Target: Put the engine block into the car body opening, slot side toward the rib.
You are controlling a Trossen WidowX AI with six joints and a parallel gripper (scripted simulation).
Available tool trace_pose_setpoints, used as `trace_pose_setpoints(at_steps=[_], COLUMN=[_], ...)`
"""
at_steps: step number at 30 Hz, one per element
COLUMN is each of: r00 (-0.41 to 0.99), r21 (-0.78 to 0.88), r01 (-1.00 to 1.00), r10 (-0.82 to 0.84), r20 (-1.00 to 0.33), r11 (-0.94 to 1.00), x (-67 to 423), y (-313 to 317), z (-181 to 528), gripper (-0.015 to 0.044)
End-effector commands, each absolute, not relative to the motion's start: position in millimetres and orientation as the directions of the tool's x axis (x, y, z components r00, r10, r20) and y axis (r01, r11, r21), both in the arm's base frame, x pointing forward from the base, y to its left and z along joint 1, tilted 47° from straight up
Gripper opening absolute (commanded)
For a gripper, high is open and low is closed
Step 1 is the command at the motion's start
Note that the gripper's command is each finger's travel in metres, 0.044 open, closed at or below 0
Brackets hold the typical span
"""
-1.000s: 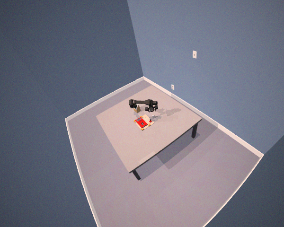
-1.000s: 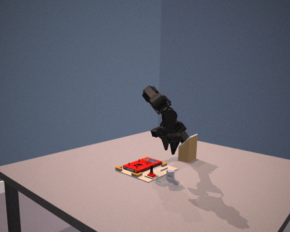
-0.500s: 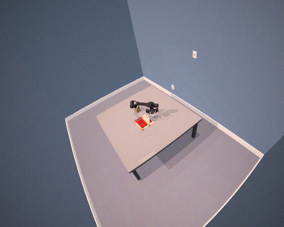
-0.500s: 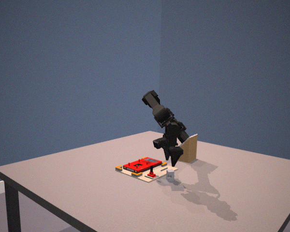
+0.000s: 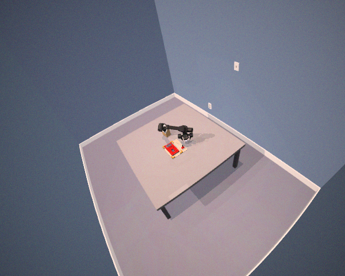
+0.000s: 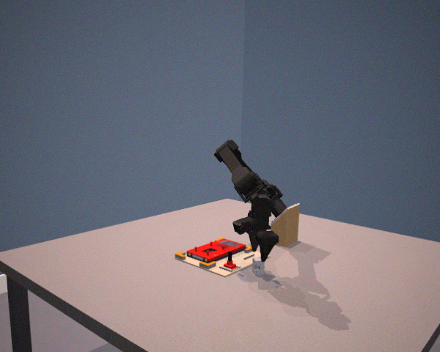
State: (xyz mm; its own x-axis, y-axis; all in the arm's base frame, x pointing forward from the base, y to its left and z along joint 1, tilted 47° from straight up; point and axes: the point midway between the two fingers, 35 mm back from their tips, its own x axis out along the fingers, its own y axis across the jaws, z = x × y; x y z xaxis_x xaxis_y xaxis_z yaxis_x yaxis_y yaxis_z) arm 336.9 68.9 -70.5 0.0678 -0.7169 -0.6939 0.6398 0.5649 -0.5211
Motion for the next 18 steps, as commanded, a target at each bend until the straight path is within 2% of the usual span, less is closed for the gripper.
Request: trace_pose_setpoints(at_steps=[1,18], r00=[0.067,0.068], r21=[-0.528,-0.529], r01=[0.635,0.635], r10=[-0.721,-0.722], r20=[-0.689,-0.688], r11=[0.564,0.563], x=[336,338], y=[63,43], z=[-76,-94], gripper=[0.044,0.044])
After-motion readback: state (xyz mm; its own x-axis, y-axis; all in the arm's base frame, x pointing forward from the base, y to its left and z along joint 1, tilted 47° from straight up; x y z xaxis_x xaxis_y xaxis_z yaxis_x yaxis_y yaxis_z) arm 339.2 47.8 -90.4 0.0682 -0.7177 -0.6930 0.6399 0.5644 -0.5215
